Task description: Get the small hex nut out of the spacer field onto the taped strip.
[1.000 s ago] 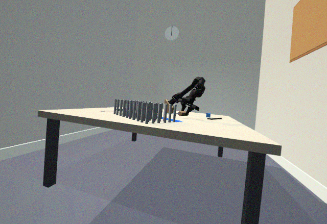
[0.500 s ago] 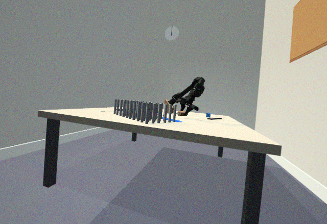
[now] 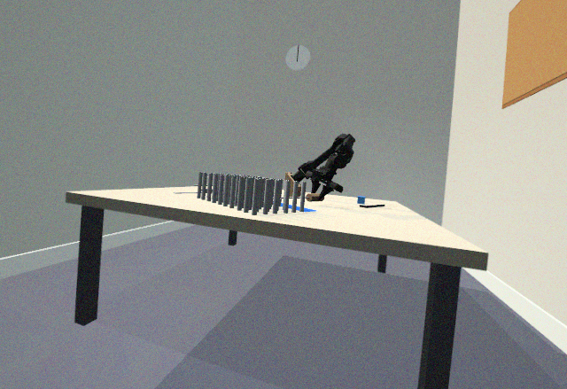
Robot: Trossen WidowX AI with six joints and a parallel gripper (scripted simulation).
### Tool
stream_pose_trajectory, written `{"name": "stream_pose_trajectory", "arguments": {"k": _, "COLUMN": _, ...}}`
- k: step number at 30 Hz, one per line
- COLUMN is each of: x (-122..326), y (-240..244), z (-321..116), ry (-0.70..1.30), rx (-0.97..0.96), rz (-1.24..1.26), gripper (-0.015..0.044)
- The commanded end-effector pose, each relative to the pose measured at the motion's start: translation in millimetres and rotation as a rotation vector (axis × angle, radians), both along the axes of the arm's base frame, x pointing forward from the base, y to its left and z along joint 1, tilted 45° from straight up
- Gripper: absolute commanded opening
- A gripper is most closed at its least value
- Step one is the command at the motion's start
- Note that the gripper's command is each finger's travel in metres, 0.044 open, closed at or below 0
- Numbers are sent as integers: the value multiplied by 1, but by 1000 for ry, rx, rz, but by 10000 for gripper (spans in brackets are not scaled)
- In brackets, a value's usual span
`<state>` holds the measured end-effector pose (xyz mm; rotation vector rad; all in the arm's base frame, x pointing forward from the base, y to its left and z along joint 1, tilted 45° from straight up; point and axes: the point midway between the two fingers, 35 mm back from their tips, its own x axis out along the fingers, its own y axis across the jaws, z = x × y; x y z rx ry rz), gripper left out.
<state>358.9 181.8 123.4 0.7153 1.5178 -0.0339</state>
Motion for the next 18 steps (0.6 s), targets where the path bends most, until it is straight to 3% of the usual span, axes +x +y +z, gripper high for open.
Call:
{"name": "stream_pose_trajectory", "arguments": {"k": 1, "x": 5, "y": -2, "z": 1, "ry": -10, "rx": 2, "rz": 1, "gripper": 0}}
{"name": "stream_pose_trajectory", "arguments": {"k": 18, "x": 17, "y": -6, "z": -4, "ry": -10, "rx": 2, "rz": 1, "gripper": 0}}
